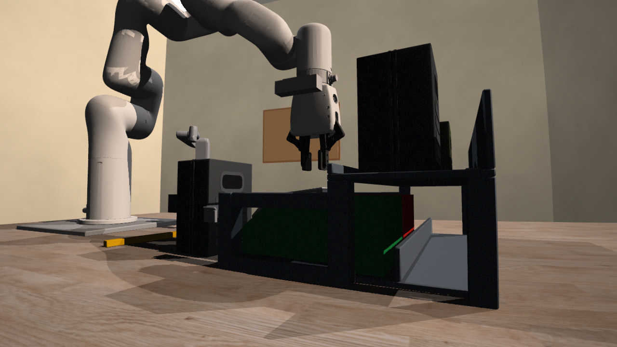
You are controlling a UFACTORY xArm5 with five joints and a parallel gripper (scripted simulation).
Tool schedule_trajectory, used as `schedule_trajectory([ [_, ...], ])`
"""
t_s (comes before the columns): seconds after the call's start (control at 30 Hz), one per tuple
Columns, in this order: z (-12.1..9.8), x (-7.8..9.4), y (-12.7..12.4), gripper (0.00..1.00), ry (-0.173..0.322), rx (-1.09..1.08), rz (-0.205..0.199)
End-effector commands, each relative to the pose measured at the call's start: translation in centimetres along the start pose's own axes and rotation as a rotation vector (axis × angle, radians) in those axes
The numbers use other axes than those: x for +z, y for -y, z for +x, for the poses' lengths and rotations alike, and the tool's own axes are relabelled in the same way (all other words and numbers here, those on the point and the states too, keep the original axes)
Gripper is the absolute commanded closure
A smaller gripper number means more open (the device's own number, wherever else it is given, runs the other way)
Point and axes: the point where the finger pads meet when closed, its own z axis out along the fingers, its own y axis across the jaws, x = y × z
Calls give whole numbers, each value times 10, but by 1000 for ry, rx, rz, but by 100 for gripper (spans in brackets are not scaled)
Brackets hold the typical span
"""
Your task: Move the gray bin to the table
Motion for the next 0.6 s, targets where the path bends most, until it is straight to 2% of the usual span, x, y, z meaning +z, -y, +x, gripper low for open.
schedule_trajectory([
  [0.0, -1, -4, 9, 66, -12, 0, 6],
  [0.57, -3, -14, 37, 66, -12, 0, 7],
])
